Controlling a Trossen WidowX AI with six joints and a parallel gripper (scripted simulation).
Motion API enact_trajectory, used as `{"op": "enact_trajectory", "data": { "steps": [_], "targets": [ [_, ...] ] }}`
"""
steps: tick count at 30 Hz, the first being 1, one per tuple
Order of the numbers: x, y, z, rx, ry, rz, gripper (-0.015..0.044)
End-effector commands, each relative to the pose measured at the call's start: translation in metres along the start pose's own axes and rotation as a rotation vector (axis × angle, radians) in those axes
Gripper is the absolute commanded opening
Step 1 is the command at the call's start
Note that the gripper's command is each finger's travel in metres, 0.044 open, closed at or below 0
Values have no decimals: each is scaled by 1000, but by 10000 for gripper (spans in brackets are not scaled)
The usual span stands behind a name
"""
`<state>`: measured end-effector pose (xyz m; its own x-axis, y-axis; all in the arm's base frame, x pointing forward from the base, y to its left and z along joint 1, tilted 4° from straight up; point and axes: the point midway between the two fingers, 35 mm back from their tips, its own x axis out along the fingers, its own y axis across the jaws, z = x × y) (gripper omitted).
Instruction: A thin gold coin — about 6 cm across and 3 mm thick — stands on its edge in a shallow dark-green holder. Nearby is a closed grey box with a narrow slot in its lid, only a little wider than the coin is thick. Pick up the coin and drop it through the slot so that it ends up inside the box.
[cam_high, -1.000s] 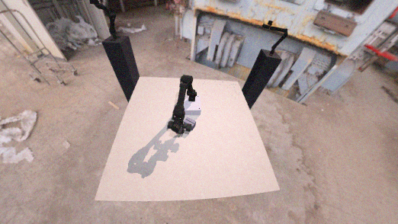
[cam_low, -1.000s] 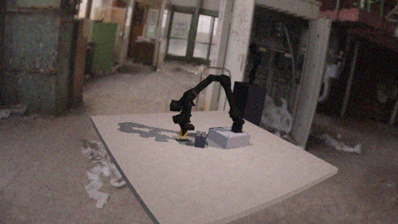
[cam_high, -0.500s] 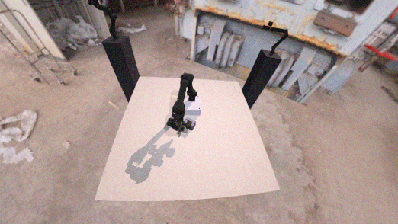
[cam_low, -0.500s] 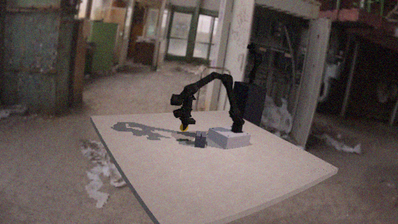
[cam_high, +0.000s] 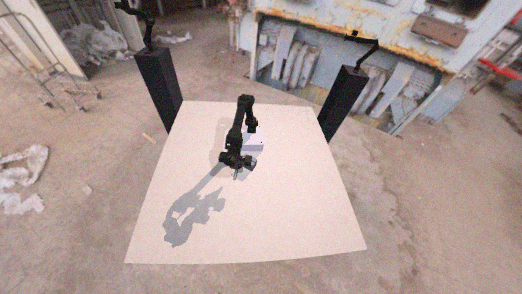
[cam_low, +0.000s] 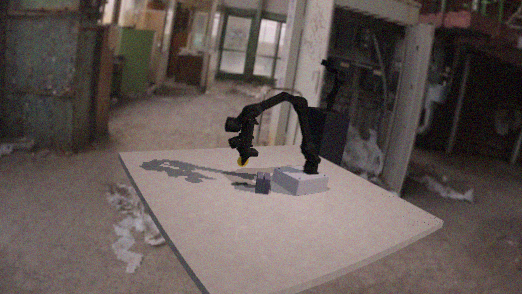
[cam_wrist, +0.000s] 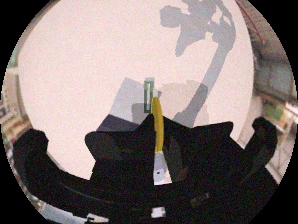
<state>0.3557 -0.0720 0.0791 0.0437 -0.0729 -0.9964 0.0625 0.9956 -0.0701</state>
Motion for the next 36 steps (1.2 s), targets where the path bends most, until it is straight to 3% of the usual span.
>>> {"op": "enact_trajectory", "data": {
  "steps": [1, 31, 36],
  "targets": [
    [-2, -1, 0, -92, 1, -4, 0],
    [-3, -8, 5, -1101, 3, -4, 0],
    [-3, -9, 5, -1150, 3, -4, 0]
  ]
}}
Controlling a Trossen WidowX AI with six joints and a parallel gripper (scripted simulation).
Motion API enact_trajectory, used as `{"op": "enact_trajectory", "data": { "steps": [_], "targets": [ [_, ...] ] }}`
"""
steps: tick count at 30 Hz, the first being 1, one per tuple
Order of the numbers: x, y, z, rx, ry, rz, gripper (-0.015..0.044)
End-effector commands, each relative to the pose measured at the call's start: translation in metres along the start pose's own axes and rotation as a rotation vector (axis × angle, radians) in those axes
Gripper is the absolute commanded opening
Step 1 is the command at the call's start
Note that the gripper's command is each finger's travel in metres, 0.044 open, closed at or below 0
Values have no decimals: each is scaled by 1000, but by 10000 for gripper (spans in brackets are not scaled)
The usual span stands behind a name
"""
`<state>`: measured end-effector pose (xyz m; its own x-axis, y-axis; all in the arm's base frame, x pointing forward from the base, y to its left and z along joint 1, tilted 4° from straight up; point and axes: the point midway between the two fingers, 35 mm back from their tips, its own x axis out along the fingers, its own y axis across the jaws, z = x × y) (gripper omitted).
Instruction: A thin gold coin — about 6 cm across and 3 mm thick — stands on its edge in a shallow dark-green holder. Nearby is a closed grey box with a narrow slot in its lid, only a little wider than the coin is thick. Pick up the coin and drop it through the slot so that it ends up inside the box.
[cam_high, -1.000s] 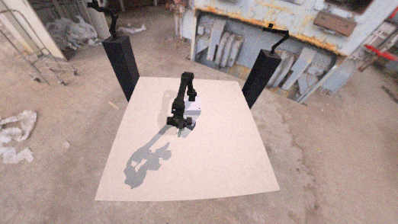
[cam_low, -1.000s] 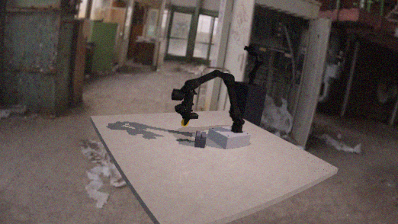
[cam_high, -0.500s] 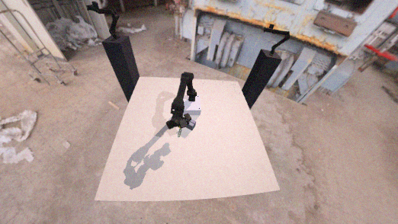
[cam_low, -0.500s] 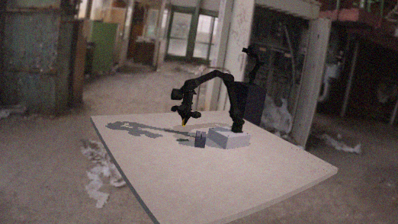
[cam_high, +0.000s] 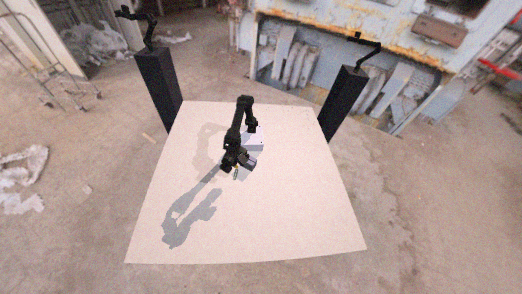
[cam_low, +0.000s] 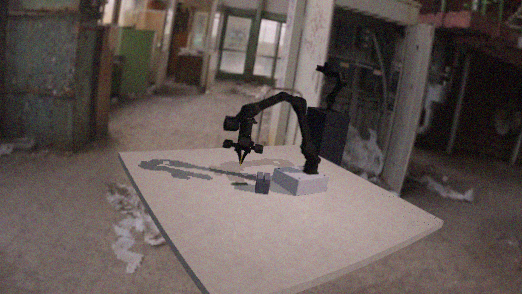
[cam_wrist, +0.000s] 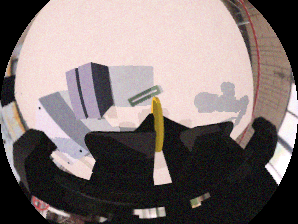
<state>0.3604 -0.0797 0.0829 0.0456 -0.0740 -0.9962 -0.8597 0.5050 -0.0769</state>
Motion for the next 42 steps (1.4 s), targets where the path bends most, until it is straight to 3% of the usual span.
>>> {"op": "enact_trajectory", "data": {
  "steps": [1, 42],
  "targets": [
    [0, 0, -1, -51, 4, 1, 0],
    [-1, 93, 29, -52, 0, 10, 0]
  ]
}}
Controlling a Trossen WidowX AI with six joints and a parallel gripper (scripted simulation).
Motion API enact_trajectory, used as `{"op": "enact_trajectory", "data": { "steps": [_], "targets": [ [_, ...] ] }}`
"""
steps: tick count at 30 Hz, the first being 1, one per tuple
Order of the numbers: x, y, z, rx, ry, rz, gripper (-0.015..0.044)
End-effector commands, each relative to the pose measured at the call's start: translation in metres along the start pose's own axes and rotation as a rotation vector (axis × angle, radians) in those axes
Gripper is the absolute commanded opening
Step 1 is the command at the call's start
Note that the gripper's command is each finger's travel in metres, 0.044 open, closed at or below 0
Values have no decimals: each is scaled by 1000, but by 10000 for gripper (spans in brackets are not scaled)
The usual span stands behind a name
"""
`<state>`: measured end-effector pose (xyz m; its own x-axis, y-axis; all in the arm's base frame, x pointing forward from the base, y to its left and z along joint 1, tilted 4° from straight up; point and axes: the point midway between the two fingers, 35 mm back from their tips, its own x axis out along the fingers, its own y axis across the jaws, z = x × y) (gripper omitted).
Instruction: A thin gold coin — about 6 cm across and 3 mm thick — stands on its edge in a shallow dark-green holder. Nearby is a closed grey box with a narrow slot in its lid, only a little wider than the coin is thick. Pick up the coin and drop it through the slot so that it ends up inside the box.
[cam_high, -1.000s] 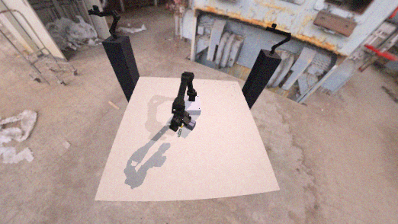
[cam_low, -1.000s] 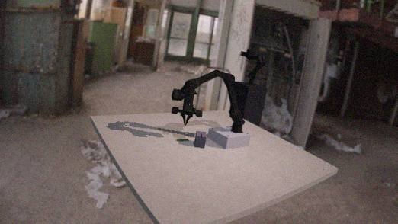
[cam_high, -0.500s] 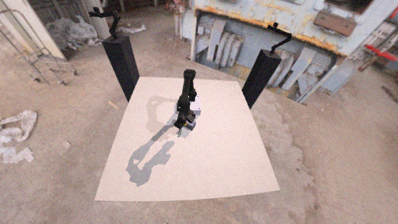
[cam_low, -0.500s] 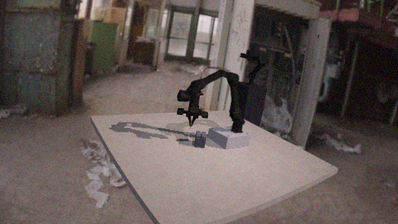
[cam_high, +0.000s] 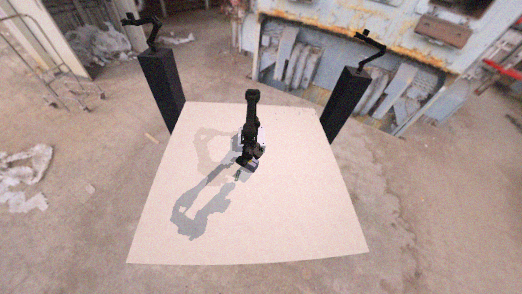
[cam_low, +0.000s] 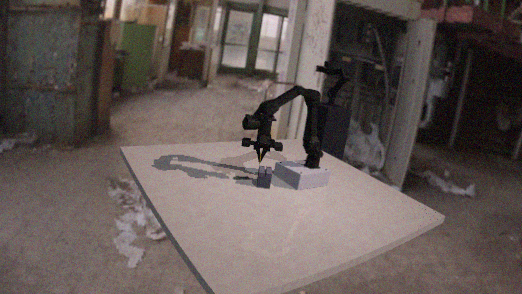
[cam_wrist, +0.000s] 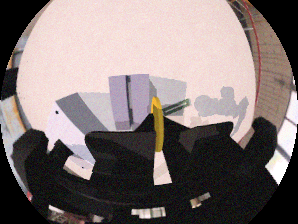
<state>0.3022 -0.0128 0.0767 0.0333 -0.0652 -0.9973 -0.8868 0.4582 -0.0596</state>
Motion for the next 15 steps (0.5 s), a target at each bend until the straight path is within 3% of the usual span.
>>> {"op": "enact_trajectory", "data": {
  "steps": [1, 15],
  "targets": [
    [0, 11, 2, 3, 2, -5, 0],
    [3, 28, 5, -1, 1, 3, 0]
  ]
}}
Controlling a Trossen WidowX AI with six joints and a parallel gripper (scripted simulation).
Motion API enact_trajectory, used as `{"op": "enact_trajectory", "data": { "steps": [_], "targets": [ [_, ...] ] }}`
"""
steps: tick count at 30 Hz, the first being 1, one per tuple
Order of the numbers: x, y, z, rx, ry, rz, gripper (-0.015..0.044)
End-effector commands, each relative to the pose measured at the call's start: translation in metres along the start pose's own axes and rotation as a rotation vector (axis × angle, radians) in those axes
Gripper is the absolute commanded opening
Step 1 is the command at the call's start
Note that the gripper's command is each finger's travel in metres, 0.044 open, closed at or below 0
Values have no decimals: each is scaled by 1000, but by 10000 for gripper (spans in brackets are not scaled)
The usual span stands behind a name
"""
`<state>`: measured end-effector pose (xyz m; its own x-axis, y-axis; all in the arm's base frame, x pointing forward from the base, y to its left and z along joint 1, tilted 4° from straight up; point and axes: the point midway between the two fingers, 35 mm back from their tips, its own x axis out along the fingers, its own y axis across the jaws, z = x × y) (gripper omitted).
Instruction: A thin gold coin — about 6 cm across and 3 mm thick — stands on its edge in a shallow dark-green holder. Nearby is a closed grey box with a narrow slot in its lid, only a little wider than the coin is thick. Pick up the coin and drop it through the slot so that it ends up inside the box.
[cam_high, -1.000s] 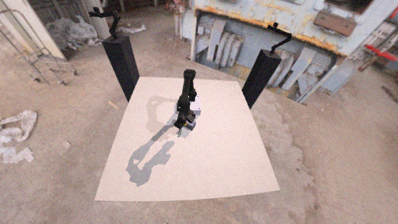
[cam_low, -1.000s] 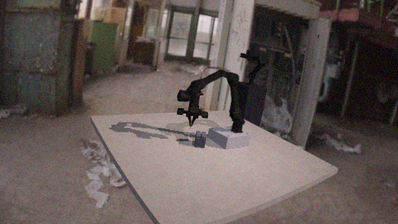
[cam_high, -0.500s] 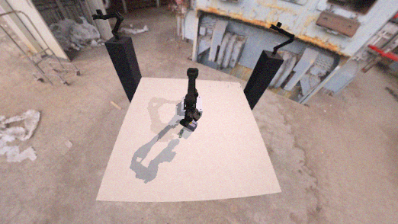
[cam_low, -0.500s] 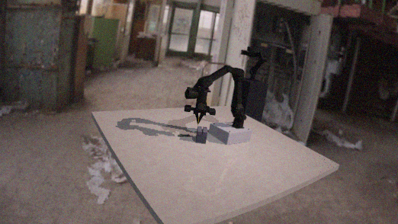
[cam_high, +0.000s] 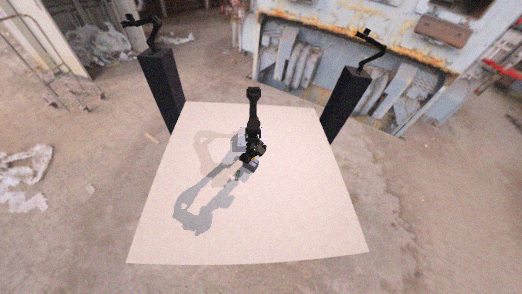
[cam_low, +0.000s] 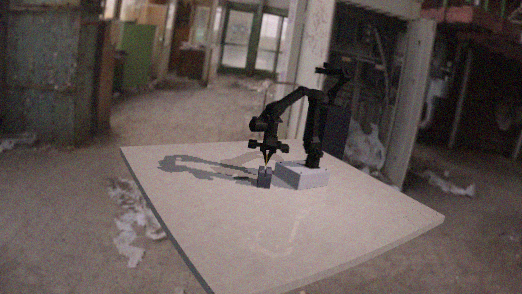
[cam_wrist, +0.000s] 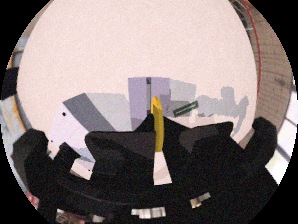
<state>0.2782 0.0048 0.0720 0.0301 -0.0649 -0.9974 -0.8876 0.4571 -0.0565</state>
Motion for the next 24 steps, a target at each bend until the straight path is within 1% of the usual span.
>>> {"op": "enact_trajectory", "data": {
  "steps": [1, 24],
  "targets": [
    [0, -2, 0, 0, -1, 0, 0],
    [0, 2, 1, 1, 1, 2, 0]
  ]
}}
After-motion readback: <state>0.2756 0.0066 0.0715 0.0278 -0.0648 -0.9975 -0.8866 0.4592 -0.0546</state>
